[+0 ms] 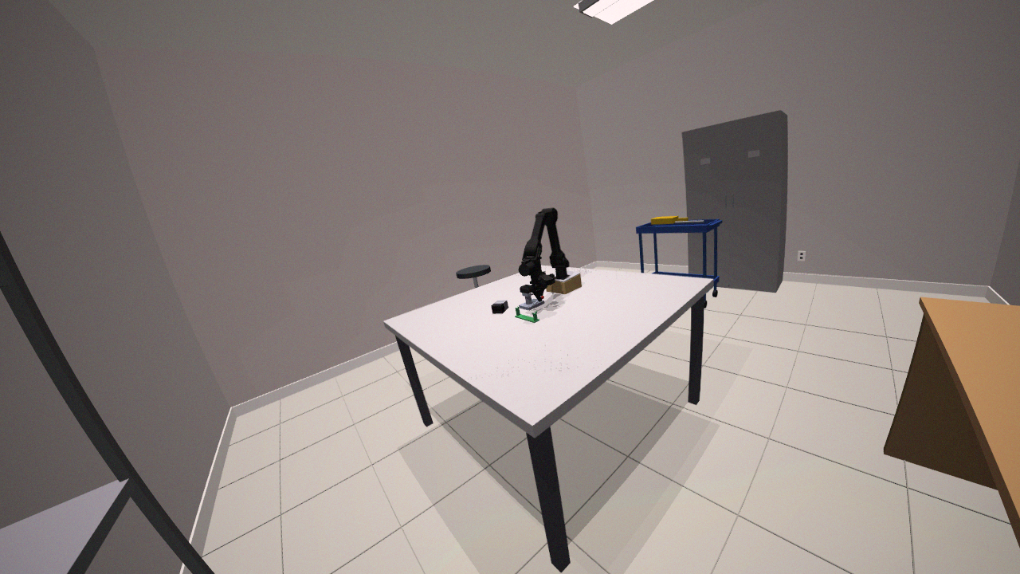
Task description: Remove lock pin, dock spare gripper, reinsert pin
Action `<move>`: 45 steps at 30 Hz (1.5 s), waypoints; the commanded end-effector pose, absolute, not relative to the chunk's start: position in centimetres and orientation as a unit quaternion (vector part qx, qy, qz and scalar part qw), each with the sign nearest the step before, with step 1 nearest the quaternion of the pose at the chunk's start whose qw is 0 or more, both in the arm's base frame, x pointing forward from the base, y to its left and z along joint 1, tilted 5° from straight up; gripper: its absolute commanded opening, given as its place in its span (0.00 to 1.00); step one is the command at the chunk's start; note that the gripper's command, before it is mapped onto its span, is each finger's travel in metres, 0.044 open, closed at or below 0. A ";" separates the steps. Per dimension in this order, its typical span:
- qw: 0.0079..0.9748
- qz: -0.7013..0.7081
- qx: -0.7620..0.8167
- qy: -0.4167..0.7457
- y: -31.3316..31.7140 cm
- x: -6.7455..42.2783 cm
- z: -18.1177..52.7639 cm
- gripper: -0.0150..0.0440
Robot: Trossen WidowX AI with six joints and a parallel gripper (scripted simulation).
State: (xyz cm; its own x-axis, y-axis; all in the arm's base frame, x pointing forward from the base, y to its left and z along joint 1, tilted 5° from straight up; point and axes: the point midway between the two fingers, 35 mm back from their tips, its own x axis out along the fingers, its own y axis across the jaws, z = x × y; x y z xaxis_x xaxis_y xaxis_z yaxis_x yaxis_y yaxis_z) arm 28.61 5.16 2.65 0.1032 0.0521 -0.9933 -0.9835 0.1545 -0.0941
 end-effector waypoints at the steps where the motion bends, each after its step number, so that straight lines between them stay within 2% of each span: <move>1: 0.578 0.451 -0.467 0.495 5.2 28.6 2.6 0.25; 11: 0.603 0.477 -0.442 0.462 5.8 28.5 3.4 0.25; 45: 0.604 0.483 -0.435 0.461 7.7 29.0 4.0 0.25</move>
